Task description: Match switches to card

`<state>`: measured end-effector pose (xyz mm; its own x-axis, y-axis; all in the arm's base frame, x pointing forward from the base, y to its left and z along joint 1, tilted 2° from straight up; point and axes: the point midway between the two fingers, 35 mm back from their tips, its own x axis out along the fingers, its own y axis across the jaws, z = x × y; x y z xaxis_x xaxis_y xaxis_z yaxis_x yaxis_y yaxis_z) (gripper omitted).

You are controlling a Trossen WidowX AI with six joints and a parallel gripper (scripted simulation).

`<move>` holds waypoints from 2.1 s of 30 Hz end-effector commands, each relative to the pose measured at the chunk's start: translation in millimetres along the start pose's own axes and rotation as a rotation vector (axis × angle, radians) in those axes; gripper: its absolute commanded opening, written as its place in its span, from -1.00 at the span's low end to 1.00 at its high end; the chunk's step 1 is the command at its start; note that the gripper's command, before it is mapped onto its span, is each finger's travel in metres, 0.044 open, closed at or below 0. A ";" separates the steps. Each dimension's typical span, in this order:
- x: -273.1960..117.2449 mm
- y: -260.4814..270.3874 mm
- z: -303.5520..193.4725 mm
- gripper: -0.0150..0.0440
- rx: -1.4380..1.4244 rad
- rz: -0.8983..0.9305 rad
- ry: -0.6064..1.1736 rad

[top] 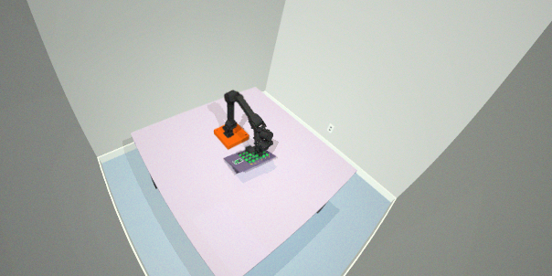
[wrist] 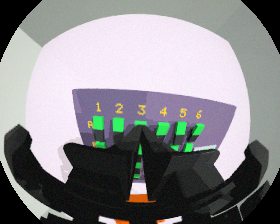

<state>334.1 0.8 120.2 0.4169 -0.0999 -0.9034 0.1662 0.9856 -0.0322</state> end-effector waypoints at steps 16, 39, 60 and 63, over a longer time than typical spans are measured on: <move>3.8 0.5 -1.4 -0.49 -0.004 0.004 0.005; -5.6 0.4 0.7 -0.49 -0.001 0.001 -0.004; -58.8 -27.2 -135.8 -0.49 -0.005 0.002 -0.008; -56.7 -28.5 -142.9 -0.49 -0.005 0.002 -0.007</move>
<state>186.7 -0.9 119.5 0.4231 -0.0945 -0.9012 0.1573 0.9871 -0.0296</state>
